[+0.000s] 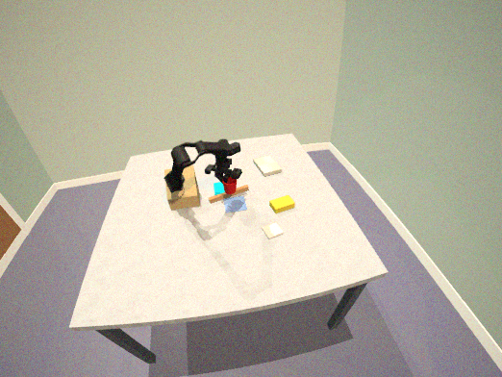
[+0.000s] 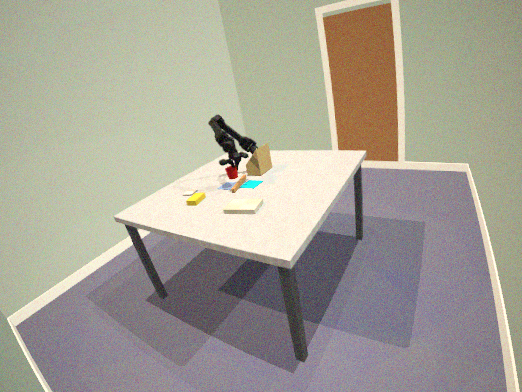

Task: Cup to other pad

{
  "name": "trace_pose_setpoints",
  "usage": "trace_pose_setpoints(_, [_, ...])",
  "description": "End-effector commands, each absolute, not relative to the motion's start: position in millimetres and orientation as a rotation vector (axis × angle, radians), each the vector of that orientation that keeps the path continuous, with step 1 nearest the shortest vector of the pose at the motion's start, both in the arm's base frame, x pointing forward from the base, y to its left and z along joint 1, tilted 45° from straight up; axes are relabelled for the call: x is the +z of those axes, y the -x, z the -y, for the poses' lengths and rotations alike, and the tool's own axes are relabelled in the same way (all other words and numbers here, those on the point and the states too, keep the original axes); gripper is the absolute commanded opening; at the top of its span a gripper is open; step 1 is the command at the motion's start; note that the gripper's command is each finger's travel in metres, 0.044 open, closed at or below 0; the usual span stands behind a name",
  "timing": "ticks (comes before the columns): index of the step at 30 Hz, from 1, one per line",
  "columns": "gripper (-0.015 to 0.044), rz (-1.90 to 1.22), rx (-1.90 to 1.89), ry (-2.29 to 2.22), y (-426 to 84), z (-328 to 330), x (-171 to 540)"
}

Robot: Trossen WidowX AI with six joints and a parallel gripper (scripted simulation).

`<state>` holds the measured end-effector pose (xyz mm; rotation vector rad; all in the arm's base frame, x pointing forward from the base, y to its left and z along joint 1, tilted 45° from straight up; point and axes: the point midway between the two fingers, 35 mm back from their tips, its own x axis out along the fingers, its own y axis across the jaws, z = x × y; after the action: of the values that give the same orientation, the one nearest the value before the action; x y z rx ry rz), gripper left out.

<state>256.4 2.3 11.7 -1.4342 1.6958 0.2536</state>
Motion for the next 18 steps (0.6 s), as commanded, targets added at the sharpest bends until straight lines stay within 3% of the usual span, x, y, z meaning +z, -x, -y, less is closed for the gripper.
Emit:
trace_pose_setpoints(1, [0.0,-1.699,0.258,1.43,-253,-9,4])
trace_pose_setpoints(18, [0.0,-1.699,0.261,1.427,-239,-41,-25])
